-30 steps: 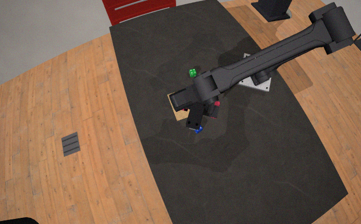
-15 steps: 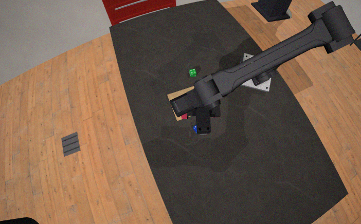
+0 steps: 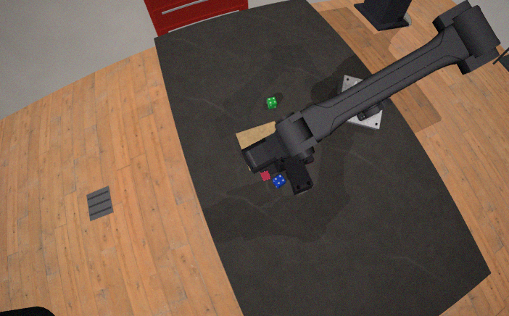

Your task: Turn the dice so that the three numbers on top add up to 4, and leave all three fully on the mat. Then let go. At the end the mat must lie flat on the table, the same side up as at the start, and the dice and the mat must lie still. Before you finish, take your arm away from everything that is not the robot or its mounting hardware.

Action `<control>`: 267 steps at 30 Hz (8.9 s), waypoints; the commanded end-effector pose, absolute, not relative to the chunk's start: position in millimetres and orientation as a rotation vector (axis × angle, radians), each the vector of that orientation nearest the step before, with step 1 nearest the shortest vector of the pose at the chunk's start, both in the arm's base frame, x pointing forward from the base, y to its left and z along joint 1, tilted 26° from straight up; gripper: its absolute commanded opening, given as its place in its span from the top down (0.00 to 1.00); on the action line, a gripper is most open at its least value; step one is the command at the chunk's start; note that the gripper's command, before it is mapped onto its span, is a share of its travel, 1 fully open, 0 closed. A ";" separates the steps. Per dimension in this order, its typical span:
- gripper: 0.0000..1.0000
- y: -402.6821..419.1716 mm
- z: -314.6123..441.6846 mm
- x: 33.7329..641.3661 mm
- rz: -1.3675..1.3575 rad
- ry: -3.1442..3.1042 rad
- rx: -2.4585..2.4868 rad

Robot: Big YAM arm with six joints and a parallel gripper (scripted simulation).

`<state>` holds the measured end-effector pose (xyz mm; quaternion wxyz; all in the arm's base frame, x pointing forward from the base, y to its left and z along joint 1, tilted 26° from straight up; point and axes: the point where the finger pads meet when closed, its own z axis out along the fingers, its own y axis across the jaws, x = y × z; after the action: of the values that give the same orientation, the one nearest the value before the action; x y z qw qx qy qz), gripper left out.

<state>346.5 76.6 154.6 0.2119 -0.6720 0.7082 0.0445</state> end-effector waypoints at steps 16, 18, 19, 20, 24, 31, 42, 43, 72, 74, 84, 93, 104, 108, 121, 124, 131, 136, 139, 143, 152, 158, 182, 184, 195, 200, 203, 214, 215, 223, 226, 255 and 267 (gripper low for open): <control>0.55 82.1 201.4 371.5 -0.060 1.666 -2.032; 0.55 82.2 198.8 372.0 -0.053 1.671 -2.035; 0.55 82.2 197.4 372.3 -0.049 1.673 -2.036; 0.55 82.2 197.2 372.3 -0.049 1.673 -2.036; 0.55 82.2 197.2 372.3 -0.047 1.679 -2.032; 0.55 82.2 197.2 372.3 -0.047 1.679 -2.032; 0.55 82.2 197.2 372.3 -0.047 1.679 -2.032; 0.55 82.2 197.2 372.3 -0.047 1.679 -2.032; 0.55 90.5 161.2 365.3 0.008 1.721 -2.045; 0.55 92.2 153.1 361.8 0.020 1.726 -2.052; 0.55 96.5 139.4 366.1 0.020 1.729 -2.050; 0.55 98.6 128.5 369.9 0.018 1.735 -2.045; 0.55 101.1 125.6 372.2 0.006 1.723 -2.042; 0.55 102.9 119.7 371.1 0.022 1.731 -2.052; 0.55 101.7 124.0 371.4 0.010 1.725 -2.045; 0.55 101.7 124.0 371.4 0.010 1.725 -2.045; 0.55 101.7 124.0 371.4 0.010 1.725 -2.045; 0.55 101.7 124.0 371.4 0.010 1.725 -2.045; 0.55 101.7 124.0 371.4 0.010 1.725 -2.045; 0.55 101.7 124.0 371.4 0.010 1.725 -2.045; 0.55 101.5 124.7 371.4 0.008 1.724 -2.044; 0.55 99.6 130.3 371.3 -0.012 1.712 -2.035; 0.55 97.8 129.5 369.8 -0.011 1.715 -2.036; 0.55 97.8 129.5 369.8 -0.011 1.715 -2.036; 0.55 97.8 129.5 369.8 -0.011 1.715 -2.036; 0.55 97.8 129.5 369.8 -0.011 1.715 -2.036; 0.55 97.8 129.5 369.8 -0.011 1.715 -2.036; 0.55 98.8 133.8 374.3 -0.016 1.710 -2.033; 0.55 98.8 133.9 374.5 -0.016 1.710 -2.033; 0.55 98.8 133.9 374.5 -0.016 1.710 -2.033; 0.55 98.8 133.9 374.5 -0.016 1.710 -2.033; 0.55 98.9 134.3 375.2 -0.016 1.710 -2.033; 0.55 100.7 140.7 385.7 -0.024 1.704 -2.029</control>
<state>368.3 100.9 119.3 0.2255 -0.7455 0.6271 0.0092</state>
